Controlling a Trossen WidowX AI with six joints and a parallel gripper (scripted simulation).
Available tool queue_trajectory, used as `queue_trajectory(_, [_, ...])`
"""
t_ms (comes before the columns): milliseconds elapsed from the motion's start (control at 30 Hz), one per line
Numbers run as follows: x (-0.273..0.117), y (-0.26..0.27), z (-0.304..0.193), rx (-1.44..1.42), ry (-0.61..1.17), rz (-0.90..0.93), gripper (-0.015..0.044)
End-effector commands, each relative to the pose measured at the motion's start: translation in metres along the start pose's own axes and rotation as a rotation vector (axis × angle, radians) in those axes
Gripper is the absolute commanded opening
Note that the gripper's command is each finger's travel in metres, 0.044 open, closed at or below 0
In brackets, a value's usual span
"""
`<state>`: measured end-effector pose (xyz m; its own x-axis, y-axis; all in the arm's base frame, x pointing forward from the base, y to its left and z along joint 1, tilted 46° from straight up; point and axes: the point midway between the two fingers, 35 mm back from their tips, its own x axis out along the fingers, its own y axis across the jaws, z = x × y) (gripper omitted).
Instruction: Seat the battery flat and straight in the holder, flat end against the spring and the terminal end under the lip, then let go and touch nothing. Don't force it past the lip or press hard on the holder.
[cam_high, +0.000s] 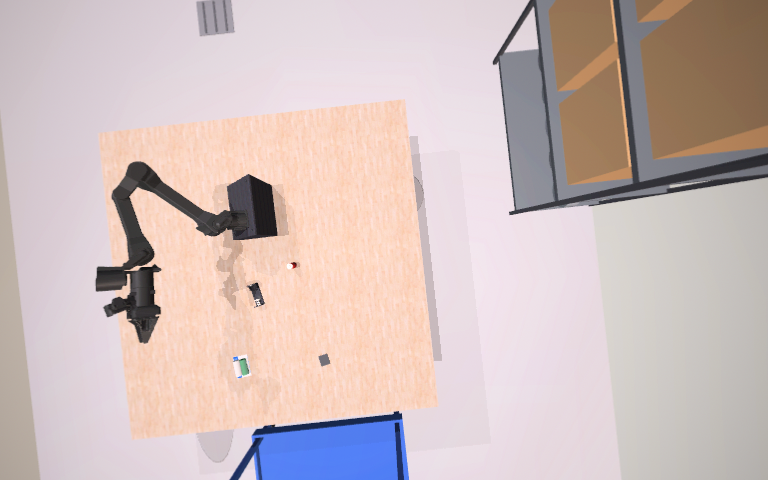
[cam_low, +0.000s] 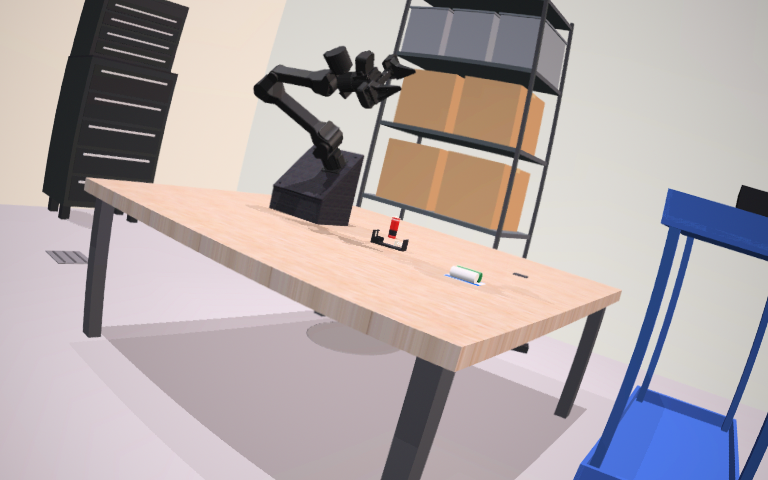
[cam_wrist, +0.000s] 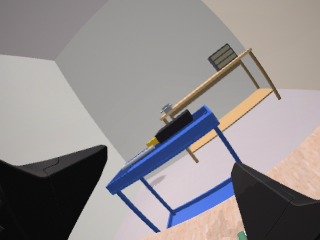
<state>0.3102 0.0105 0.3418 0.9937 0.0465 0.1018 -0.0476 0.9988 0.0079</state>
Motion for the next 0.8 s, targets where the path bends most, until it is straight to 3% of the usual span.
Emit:
queue_trajectory(0, [0.002, 0.000, -0.003, 0.009, 0.011, 0.000, 0.0374])
queue_trajectory(233, [0.043, 0.023, -0.112, 0.293, 0.432, -0.073, 0.0190])
queue_trajectory(467, [0.040, 0.053, -0.234, 0.458, 0.849, -0.299, 0.0006])
queue_trajectory(767, [-0.021, 0.076, -0.362, 0.354, 1.197, -0.698, 0.0000])
